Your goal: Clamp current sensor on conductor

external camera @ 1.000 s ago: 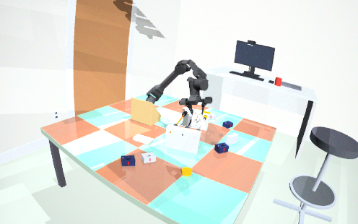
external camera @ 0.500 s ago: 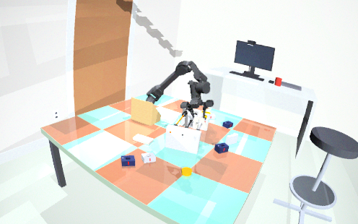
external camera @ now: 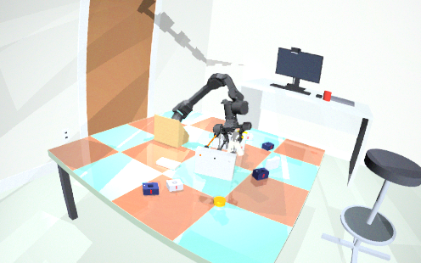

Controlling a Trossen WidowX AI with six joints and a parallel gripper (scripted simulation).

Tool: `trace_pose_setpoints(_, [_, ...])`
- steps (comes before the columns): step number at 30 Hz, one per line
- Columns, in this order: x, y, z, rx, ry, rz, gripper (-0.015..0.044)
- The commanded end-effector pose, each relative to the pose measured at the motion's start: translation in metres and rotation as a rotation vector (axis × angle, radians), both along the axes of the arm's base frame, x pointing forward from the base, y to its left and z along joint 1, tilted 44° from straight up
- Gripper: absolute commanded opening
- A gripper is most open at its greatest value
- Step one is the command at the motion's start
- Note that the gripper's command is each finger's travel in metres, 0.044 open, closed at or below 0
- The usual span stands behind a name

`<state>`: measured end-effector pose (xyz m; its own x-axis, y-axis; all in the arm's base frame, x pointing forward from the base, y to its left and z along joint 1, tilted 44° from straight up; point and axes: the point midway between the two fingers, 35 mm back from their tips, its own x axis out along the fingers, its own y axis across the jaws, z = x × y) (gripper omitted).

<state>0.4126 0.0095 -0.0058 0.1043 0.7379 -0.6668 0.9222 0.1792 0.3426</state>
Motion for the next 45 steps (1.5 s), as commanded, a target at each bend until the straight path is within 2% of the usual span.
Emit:
trace_pose_setpoints(1, [-0.0005,0.0043,-0.0042,0.007,0.003,-0.005,0.0])
trace_pose_setpoints(45, [0.0003,0.0037,-0.003,0.001,0.0,0.0,0.0])
